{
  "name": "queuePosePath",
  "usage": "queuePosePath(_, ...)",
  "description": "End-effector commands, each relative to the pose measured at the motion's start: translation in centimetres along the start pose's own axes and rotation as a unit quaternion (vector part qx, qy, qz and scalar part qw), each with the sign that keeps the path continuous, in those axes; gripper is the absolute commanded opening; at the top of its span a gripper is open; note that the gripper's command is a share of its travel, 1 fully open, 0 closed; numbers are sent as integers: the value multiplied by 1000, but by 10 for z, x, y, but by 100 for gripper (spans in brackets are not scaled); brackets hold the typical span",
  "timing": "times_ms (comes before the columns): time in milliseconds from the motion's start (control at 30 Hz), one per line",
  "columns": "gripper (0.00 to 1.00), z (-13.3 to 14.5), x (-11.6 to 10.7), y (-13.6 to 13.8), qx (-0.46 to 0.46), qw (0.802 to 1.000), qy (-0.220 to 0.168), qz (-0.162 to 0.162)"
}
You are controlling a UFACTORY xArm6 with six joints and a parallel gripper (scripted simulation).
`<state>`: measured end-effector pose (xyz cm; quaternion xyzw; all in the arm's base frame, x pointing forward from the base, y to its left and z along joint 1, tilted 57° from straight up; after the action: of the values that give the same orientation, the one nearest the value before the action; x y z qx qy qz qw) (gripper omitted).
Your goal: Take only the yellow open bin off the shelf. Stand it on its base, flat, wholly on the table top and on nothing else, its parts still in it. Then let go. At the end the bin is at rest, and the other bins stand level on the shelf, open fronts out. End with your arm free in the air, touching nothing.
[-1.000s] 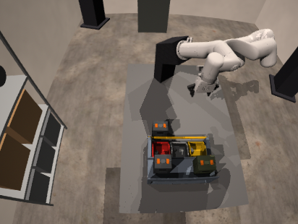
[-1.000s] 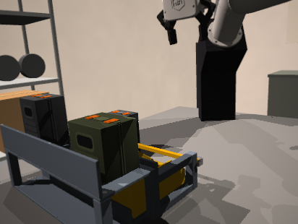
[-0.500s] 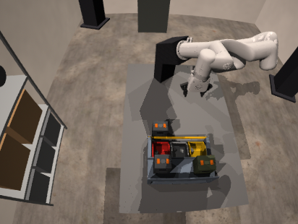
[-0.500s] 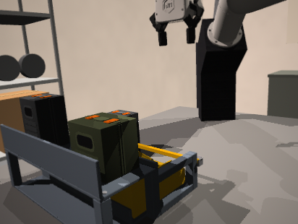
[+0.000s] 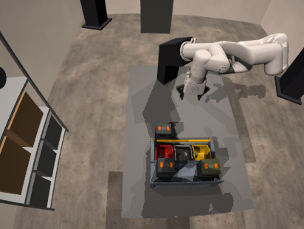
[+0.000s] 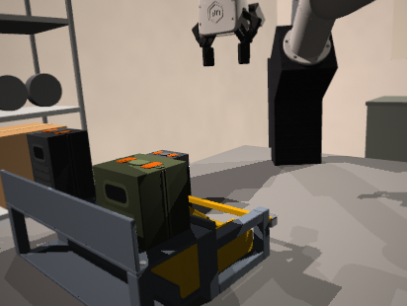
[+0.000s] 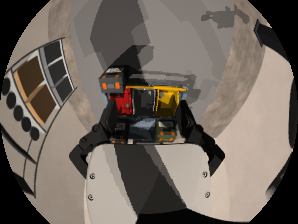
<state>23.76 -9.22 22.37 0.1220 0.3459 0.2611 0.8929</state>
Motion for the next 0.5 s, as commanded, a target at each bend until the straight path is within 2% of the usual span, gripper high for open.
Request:
queuePosePath(0,100,-4,4,-31,0,1000,0,1)
queuePosePath(467,100,-3,4,-27,0,1000,0,1)
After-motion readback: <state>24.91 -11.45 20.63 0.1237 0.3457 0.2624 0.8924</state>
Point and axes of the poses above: the point where the finger pads meet when closed, its own x axis out along the fingers, its own y axis across the jaws, z = x × y, the point moved 6 cm from there along -x, back along the fingers, and after that the axes turned 9 degrees about -x, right-handed, at the moved point
